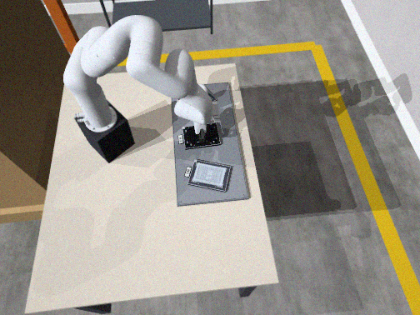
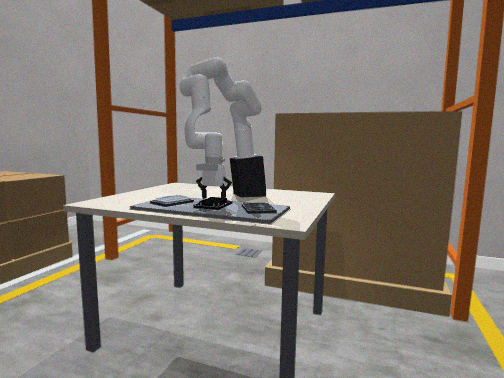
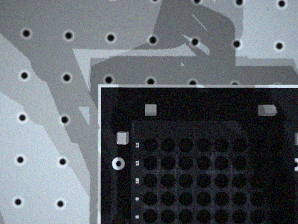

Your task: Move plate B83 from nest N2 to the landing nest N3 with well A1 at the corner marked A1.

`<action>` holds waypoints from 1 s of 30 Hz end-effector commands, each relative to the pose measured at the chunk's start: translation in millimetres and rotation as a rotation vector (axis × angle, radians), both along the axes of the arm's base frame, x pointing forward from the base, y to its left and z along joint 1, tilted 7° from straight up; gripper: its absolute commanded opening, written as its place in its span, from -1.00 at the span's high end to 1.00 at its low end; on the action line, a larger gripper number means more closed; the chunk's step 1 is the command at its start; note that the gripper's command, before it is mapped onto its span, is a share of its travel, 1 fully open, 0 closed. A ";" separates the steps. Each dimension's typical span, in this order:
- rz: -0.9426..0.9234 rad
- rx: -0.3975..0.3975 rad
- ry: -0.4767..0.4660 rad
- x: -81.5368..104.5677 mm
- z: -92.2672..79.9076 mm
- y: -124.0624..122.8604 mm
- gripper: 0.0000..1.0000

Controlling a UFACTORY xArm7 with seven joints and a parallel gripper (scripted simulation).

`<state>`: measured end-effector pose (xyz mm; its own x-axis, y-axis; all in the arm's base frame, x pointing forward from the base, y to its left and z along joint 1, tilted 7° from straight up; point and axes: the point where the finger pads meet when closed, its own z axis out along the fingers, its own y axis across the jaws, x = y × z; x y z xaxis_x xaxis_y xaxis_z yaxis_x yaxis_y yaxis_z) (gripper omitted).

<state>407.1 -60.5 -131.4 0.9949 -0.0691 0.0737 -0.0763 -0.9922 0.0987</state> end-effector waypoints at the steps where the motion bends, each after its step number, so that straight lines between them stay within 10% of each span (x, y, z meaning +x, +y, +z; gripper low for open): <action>1: 0.000 0.000 -0.002 0.9 7.0 0.7 -1.00; 30: 0.001 0.000 -0.002 -2.0 50.0 5.2 -1.00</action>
<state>404.3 -56.1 -88.8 0.9948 -0.0691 0.0743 -0.0763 -0.9921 0.0992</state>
